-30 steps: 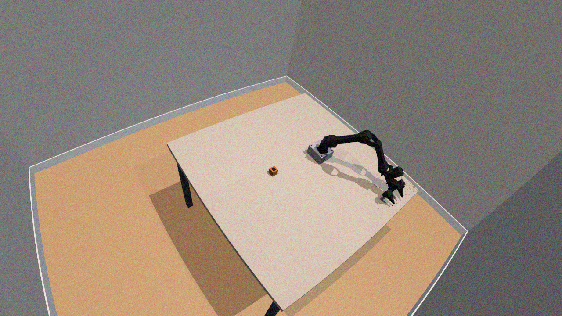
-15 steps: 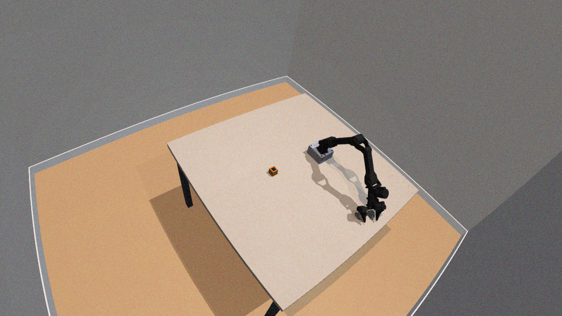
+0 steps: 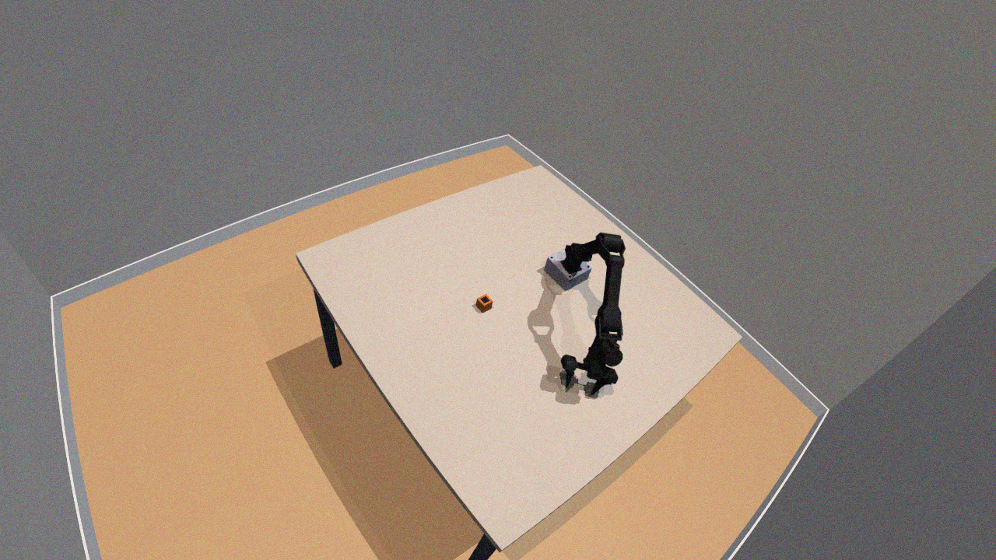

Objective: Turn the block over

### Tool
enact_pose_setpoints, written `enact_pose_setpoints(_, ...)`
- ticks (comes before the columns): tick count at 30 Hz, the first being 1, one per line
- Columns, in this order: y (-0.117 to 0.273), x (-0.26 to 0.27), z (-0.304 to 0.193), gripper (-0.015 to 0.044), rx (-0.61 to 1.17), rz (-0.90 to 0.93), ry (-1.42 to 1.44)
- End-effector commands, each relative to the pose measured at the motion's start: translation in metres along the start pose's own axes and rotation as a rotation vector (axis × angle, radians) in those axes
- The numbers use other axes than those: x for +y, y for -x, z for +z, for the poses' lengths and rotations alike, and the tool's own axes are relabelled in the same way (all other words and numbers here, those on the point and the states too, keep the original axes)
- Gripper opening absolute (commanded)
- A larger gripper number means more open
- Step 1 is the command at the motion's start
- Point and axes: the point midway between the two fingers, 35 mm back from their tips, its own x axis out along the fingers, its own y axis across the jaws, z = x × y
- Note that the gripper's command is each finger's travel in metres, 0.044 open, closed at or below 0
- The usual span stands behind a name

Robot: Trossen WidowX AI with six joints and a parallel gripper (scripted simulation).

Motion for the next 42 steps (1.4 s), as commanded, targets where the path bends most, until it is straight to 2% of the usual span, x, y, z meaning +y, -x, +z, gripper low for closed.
enact_pose_setpoints(1,0.005,-0.067,-0.005,0.0440,0.070,-0.048,-0.057)
enact_pose_setpoints(12,0.045,-0.249,-0.078,0.0440,0.325,-0.124,-0.325)
enact_pose_setpoints(22,0.131,-0.368,-0.191,0.0440,0.516,-0.097,-0.662)
enact_pose_setpoints(25,0.156,-0.379,-0.218,0.0440,0.544,-0.077,-0.748)
enact_pose_setpoints(29,0.157,-0.379,-0.220,0.0440,0.546,-0.075,-0.755)
enact_pose_setpoints(33,0.130,-0.375,-0.236,0.0440,0.546,-0.075,-0.754)
enact_pose_setpoints(42,0.114,-0.372,-0.244,0.0440,0.546,-0.075,-0.755)
